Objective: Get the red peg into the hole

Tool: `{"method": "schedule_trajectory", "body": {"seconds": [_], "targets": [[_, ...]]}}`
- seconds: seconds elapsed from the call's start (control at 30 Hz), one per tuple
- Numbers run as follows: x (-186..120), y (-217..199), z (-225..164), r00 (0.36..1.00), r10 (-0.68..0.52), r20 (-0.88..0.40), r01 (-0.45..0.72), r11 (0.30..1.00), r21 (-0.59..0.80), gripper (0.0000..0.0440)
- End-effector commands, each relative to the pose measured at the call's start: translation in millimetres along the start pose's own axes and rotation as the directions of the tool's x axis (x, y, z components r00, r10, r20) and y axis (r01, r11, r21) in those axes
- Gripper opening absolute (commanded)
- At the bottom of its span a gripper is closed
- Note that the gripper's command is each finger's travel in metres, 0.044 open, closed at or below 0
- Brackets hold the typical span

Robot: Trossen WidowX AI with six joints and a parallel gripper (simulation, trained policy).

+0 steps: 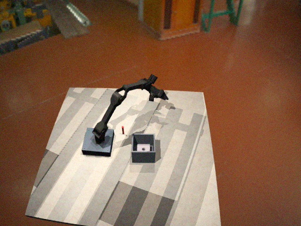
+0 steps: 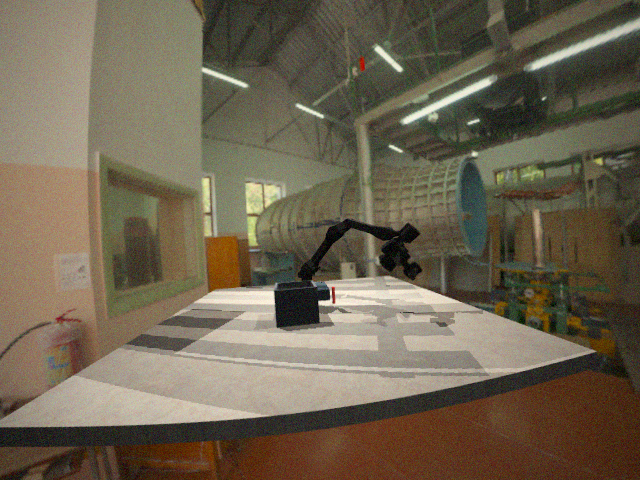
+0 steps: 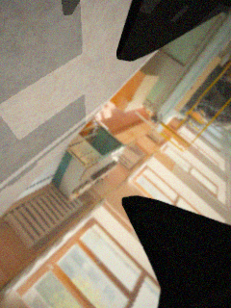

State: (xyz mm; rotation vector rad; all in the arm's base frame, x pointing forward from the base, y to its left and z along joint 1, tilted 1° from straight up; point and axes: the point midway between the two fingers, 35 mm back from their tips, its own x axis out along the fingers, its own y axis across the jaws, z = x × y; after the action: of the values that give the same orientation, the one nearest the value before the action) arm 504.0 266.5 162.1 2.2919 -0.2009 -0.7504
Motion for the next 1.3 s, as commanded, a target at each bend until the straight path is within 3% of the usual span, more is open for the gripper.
{"method": "schedule_trajectory", "body": {"seconds": [0.0,0.07,0.27,0.57,0.87,1.27], "targets": [[-0.3,-1.8,1.5,1.000,-0.023,0.005,0.023,0.999,-0.026,0.0414],[-1.7,-4.2,4.6,0.998,-0.063,0.015,0.064,0.995,-0.081,0.0440],[-8.2,-7.7,14.0,0.983,-0.175,0.051,0.182,0.952,-0.246,0.0440],[-25.2,-8.4,29.5,0.937,-0.331,0.115,0.345,0.812,-0.471,0.0440],[-49.9,-3.5,51.0,0.864,-0.466,0.194,0.468,0.595,-0.654,0.0440],[-97.5,21.4,93.9,0.730,-0.602,0.323,0.544,0.226,-0.808,0.0440]]}}
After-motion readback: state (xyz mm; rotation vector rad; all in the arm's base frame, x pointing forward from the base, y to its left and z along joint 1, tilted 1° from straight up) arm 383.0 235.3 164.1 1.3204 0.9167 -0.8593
